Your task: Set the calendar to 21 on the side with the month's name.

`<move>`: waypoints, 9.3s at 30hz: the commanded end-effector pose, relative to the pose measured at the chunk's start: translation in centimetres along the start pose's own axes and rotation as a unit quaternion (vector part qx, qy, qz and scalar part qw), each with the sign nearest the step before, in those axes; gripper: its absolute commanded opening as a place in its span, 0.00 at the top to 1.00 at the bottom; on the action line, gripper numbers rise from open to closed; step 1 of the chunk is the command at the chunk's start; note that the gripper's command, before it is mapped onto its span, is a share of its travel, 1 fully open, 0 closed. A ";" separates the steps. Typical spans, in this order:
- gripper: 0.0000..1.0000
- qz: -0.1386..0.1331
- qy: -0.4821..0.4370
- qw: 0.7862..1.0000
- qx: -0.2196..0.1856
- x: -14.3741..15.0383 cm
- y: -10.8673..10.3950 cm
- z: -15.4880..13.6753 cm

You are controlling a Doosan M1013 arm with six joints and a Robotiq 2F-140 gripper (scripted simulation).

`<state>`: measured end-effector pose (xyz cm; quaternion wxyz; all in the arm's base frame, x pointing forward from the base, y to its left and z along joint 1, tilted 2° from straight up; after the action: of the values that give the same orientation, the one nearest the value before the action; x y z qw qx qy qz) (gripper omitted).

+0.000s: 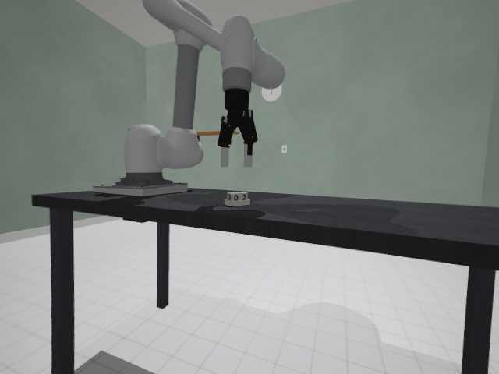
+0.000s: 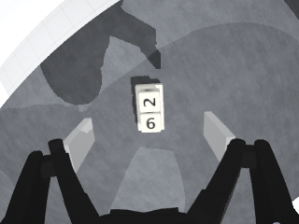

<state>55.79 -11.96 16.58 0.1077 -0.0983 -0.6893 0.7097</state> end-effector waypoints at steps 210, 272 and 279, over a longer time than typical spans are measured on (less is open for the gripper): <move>0.65 -0.003 0.000 1.000 0.003 0.5 5.9 0.9; 0.65 -0.003 0.000 1.000 0.003 0.5 5.9 0.9; 0.65 -0.003 0.000 1.000 0.003 0.5 5.9 0.9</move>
<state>55.30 -12.53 10.81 0.1108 -0.0983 -0.6888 0.7096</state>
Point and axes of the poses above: the point where the finger pads meet when closed, its own y axis out along the fingers, its own x axis across the jaws, z = x × y, the point moved 7 cm from there along -y, back along the fingers, and after that the axes turned 9 degrees about -y, right-handed, at the moved point
